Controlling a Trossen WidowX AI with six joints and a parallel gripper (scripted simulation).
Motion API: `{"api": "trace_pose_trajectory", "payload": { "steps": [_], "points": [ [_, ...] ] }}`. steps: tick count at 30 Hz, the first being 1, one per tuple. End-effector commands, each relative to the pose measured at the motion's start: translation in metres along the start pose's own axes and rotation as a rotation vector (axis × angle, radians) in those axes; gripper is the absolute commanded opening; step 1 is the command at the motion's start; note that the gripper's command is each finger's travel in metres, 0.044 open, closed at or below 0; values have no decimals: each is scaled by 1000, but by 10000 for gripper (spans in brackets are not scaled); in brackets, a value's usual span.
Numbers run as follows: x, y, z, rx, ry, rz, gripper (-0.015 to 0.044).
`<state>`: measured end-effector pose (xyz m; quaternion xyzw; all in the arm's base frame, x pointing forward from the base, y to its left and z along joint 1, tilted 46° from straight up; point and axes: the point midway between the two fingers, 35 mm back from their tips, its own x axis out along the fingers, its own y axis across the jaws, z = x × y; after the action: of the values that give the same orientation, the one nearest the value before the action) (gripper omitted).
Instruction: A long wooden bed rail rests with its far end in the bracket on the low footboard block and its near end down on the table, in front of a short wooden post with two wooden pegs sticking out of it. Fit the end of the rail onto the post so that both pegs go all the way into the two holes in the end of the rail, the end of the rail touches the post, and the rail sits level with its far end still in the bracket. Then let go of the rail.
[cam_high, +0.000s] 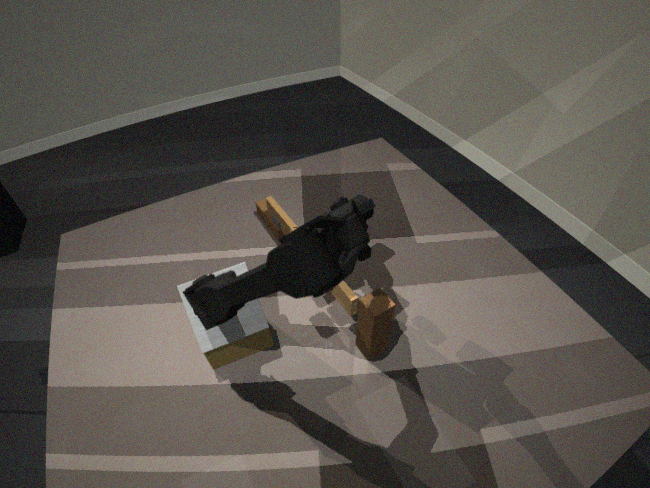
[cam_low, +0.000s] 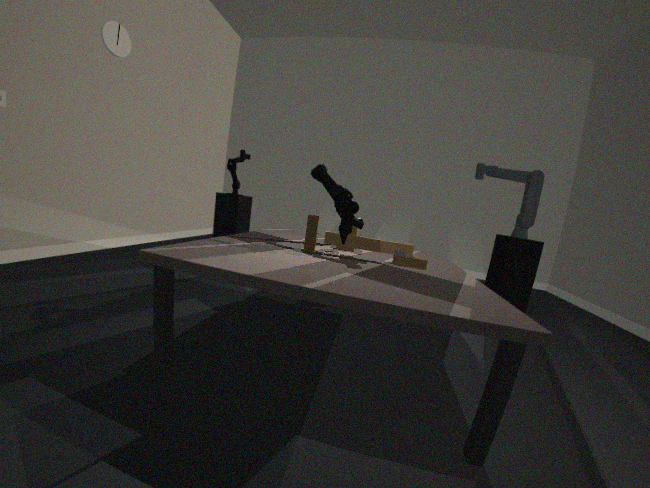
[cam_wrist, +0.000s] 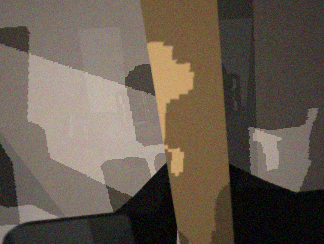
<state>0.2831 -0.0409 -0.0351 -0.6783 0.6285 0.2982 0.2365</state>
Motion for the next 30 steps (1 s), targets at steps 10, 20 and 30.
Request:
{"api": "trace_pose_trajectory", "payload": {
  "steps": [10,20,30],
  "points": [
    [-3,-1,-4,-3,-1,-6,0],
    [-4,-1,-7,-3,0,-6,0],
    [-3,-1,-10,-3,0,-6,0]
  ]
}}
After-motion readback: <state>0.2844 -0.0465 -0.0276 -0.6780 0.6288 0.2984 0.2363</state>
